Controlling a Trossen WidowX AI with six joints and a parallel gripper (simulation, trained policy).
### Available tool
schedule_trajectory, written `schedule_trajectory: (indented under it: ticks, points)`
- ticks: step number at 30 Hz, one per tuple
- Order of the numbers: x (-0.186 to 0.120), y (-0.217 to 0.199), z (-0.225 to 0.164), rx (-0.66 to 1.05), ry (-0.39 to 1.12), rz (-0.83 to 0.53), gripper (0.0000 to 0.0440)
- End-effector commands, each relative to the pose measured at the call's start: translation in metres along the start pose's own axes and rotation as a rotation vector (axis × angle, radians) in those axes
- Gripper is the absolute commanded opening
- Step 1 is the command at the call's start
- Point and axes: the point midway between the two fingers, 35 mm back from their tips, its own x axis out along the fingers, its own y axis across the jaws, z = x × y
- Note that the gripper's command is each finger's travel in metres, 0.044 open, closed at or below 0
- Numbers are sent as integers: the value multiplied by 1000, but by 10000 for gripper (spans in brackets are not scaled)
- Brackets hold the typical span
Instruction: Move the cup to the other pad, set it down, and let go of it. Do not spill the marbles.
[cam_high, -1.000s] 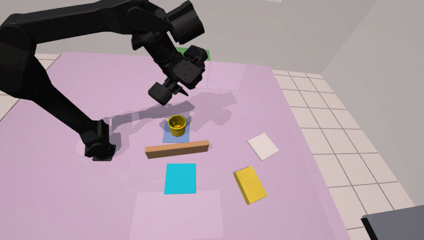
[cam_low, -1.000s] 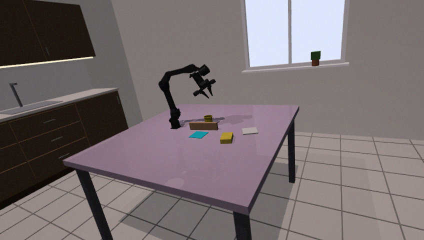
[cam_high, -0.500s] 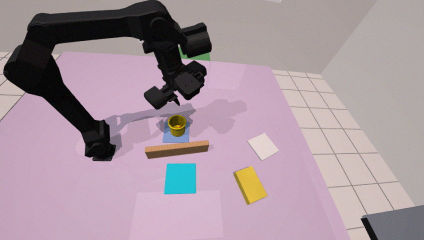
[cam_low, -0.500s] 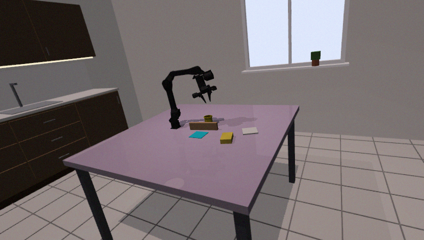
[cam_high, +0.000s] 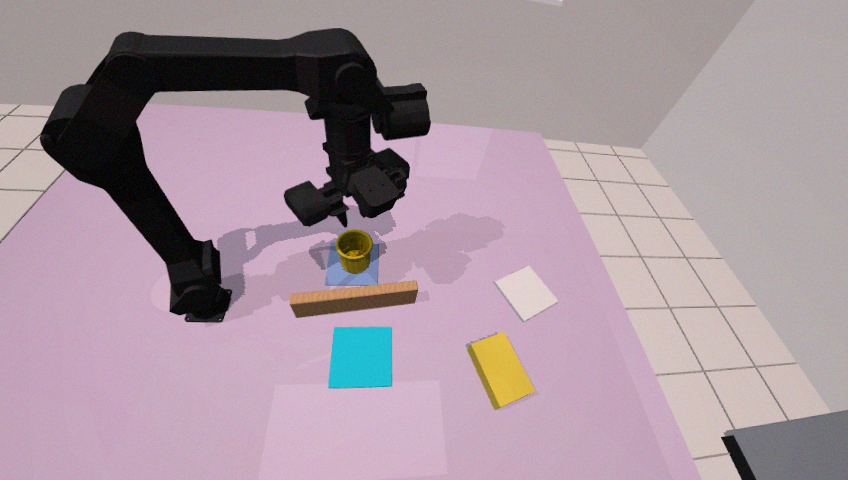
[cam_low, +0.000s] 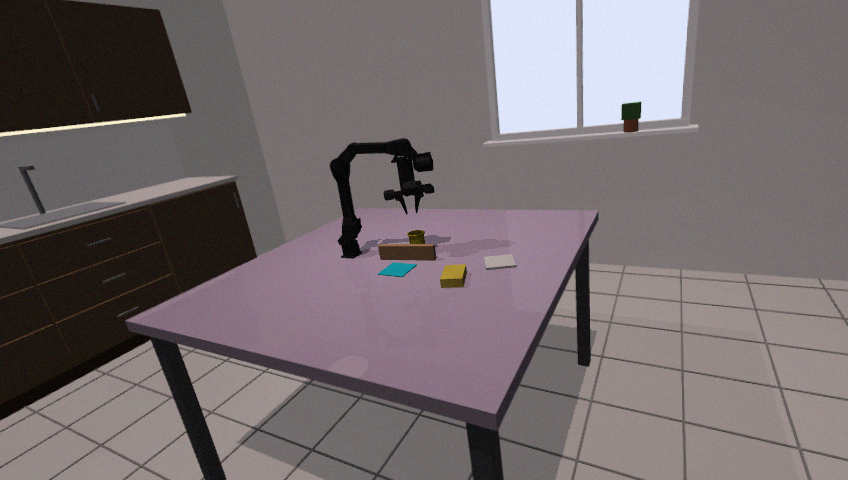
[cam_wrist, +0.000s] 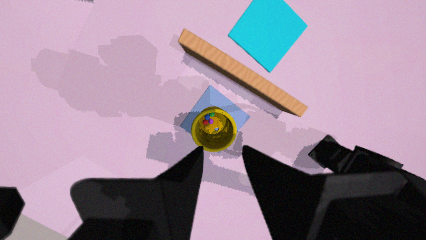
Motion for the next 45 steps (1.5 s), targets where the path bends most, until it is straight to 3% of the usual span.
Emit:
schedule_trajectory:
  ticks: [1,22,40,41,45]
  points:
    - [12,-5,-1,23,4,-56,171]
    - [70,-16,-8,71,6,-203,190]
    - [127,-26,-13,4,17,-257,187]
    - [130,-26,-13,-4,19,-257,181]
    - [137,-28,-13,-36,16,-252,90]
